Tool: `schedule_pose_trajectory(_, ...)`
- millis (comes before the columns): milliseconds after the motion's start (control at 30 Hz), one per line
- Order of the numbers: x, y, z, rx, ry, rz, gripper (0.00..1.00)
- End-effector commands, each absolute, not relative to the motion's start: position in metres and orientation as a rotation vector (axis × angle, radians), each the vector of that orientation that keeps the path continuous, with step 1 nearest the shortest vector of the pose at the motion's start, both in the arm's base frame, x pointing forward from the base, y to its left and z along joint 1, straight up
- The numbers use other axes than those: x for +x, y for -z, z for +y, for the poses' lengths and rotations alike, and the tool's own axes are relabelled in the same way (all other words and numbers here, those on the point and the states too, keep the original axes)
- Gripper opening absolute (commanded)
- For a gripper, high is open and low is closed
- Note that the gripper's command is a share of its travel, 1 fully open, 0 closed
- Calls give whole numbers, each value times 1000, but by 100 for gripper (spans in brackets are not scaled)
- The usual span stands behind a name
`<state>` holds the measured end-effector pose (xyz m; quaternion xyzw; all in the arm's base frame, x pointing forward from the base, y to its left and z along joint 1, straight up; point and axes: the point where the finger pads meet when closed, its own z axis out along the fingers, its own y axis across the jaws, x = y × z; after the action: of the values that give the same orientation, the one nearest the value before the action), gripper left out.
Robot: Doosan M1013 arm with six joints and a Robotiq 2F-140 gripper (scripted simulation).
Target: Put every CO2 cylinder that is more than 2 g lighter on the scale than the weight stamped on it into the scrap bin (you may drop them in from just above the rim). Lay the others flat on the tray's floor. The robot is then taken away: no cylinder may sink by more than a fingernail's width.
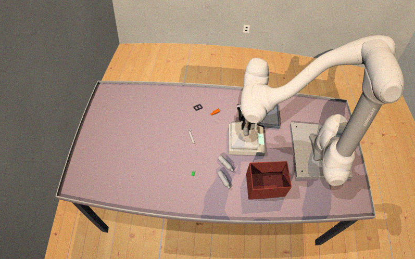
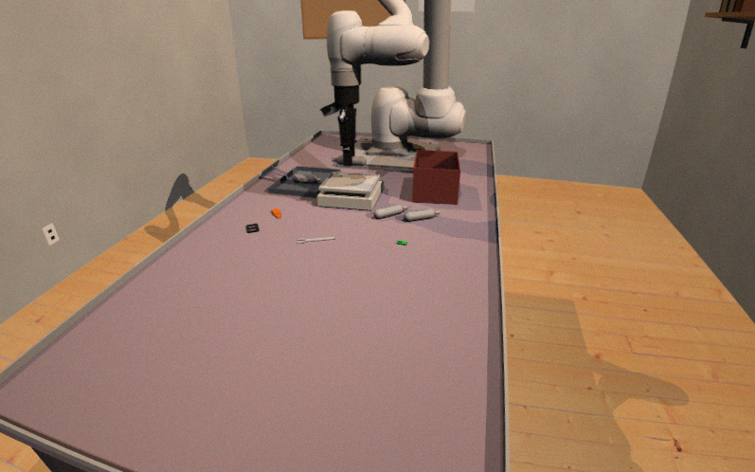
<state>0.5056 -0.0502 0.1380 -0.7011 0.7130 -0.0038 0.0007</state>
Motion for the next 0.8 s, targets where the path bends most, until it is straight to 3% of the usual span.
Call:
schedule_pose_trajectory(0, 506, -157, -50, -2201, 12, 2239, 10)
schedule_pose_trajectory(233, 506, -184, -50, -2201, 12, 2239, 10)
schedule_pose_trajectory(533, 505, -186, -42, -2201, 12, 2239, 10)
schedule_pose_trajectory(767, 480, -186, 69, -2201, 11, 2238, 10)
